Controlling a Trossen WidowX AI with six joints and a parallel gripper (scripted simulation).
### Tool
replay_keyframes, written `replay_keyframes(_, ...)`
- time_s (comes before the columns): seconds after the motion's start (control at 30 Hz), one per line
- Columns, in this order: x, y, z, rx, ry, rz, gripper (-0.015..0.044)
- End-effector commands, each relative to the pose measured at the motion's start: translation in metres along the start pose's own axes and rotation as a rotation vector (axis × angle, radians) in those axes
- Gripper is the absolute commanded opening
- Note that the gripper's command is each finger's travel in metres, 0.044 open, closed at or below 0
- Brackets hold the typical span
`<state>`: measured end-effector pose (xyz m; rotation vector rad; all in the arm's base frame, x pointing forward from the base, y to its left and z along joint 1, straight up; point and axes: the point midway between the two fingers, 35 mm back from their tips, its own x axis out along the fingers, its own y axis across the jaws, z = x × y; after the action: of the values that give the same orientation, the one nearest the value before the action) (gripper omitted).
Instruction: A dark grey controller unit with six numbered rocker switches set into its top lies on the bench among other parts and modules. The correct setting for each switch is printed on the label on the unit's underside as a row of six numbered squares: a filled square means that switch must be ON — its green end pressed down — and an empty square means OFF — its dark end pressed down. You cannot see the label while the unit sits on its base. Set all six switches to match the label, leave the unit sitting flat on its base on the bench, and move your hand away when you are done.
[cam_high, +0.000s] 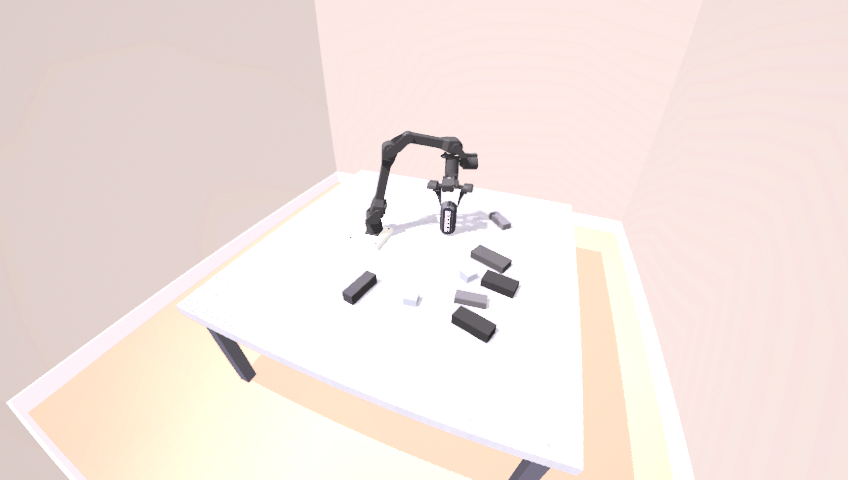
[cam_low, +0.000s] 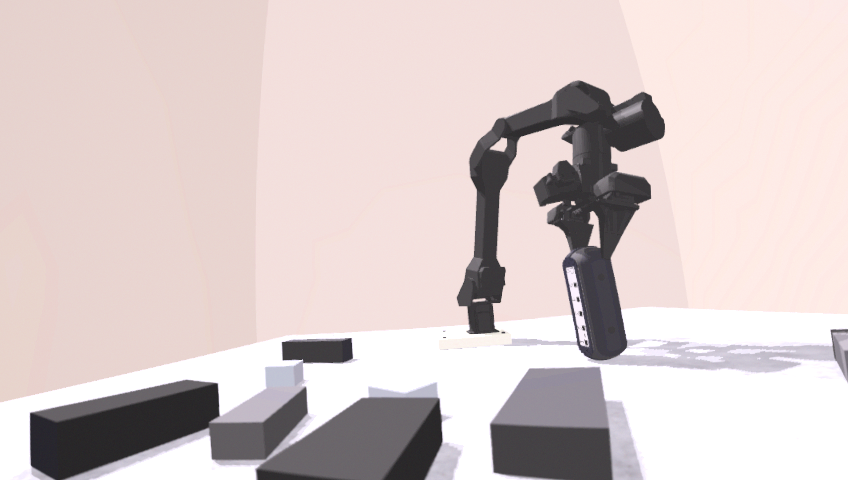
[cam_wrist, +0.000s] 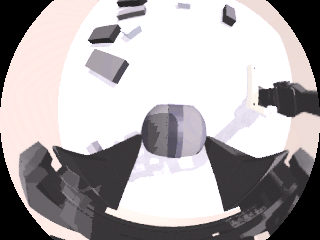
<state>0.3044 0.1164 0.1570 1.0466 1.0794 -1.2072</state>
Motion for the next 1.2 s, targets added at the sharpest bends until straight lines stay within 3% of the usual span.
replay_keyframes(0.0, 0.002, 0.001, -0.007, 0.001, 0.023, -0.006, 0.0336)
replay_keyframes(1.17, 0.000, 0.001, -0.033, 0.001, 0.107, -0.006, 0.0338)
